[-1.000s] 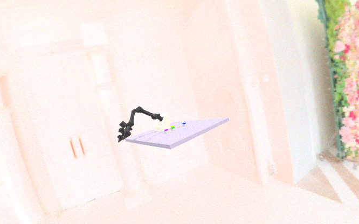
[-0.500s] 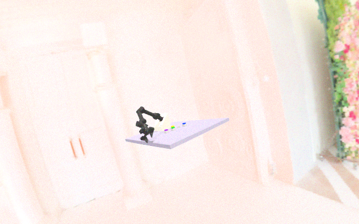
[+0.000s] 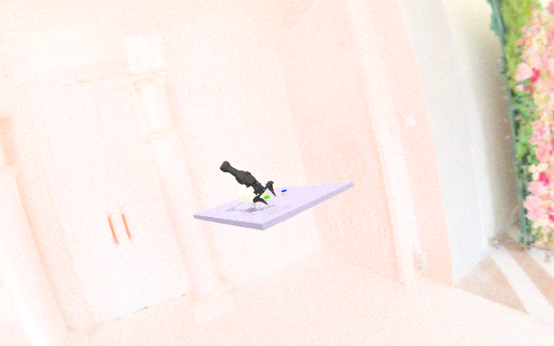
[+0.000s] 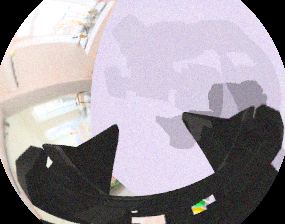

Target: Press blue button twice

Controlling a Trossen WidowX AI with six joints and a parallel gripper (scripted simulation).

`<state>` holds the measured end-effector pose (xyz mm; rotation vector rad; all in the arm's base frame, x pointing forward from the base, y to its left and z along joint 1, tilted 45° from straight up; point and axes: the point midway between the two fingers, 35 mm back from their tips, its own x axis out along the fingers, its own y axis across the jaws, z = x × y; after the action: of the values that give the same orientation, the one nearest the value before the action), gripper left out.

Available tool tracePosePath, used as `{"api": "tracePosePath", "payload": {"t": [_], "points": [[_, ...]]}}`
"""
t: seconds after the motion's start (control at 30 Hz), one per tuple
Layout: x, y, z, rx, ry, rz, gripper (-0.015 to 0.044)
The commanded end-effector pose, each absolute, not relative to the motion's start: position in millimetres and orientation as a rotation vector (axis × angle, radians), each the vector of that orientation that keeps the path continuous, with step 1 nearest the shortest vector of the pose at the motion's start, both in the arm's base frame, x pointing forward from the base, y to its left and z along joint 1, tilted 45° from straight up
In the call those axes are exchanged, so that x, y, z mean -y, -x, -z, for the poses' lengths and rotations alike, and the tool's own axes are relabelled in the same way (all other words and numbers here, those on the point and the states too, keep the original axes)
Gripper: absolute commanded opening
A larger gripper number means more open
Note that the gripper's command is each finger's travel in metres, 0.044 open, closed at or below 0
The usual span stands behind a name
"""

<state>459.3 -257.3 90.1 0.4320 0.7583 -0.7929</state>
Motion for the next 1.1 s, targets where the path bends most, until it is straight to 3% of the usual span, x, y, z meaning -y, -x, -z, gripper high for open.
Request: {"api": "tracePosePath", "payload": {"t": [0.0,0.23,0.53,0.73,0.9,1.07], "points": [[200.7,-458.9,-43.5,-0.925,-0.407,0.776,0.04],[91.1,-432.1,26.0,-1.218,-0.259,0.746,0.04],[-27.3,-350.5,79.2,-1.487,0.141,0.731,0.04],[-71.1,-293.3,89.7,-1.535,0.462,0.731,0.04],[-73.1,-290.1,89.9,-1.535,0.482,0.731,0.04],[-32.2,-284.1,131.6,-1.534,0.484,0.733,0.0269]]}}
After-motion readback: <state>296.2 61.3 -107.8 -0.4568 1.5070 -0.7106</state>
